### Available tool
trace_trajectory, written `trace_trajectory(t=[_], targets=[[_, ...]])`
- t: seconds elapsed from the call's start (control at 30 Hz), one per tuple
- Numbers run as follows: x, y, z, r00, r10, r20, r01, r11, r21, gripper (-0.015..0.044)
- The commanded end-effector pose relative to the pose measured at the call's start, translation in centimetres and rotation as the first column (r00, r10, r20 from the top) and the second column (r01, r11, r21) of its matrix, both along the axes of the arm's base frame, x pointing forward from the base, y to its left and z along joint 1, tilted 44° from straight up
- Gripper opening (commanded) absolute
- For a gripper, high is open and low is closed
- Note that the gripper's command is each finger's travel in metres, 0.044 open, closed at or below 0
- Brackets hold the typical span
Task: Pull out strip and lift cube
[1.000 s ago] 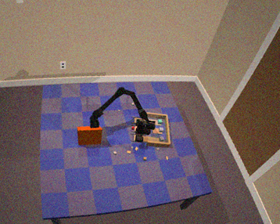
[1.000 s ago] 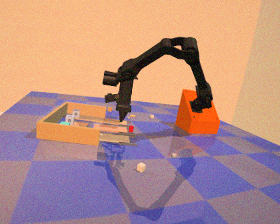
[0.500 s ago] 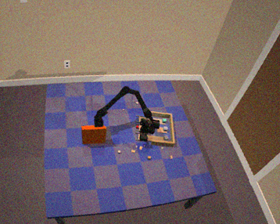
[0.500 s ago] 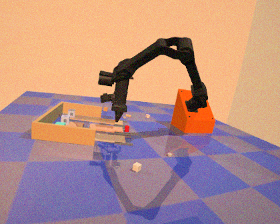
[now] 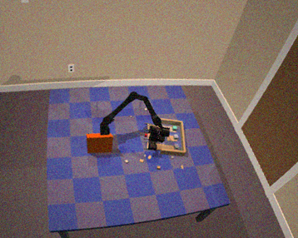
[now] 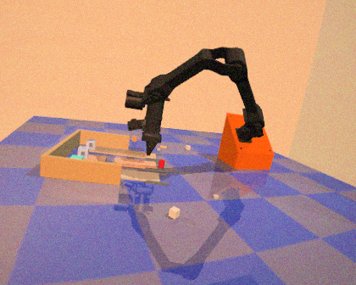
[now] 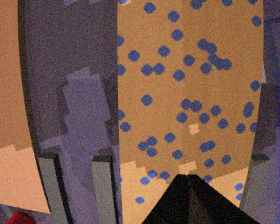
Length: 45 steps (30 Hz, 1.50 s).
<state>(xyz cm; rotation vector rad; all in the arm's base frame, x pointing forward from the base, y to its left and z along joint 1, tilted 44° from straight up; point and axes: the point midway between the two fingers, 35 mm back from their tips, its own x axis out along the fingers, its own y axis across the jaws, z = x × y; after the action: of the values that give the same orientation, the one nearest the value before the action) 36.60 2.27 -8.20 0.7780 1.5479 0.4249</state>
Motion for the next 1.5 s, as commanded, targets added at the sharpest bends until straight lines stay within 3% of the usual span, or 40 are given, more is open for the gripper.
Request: trace_trajectory(t=[0.0,1.47], targets=[[0.0,0.2,-0.1,1.000,-0.001,-0.003,0.001,1.000,0.004,0.0000],[-0.8,0.6,-0.2,1.000,-0.001,-0.003,0.001,1.000,0.004,0.0000]])
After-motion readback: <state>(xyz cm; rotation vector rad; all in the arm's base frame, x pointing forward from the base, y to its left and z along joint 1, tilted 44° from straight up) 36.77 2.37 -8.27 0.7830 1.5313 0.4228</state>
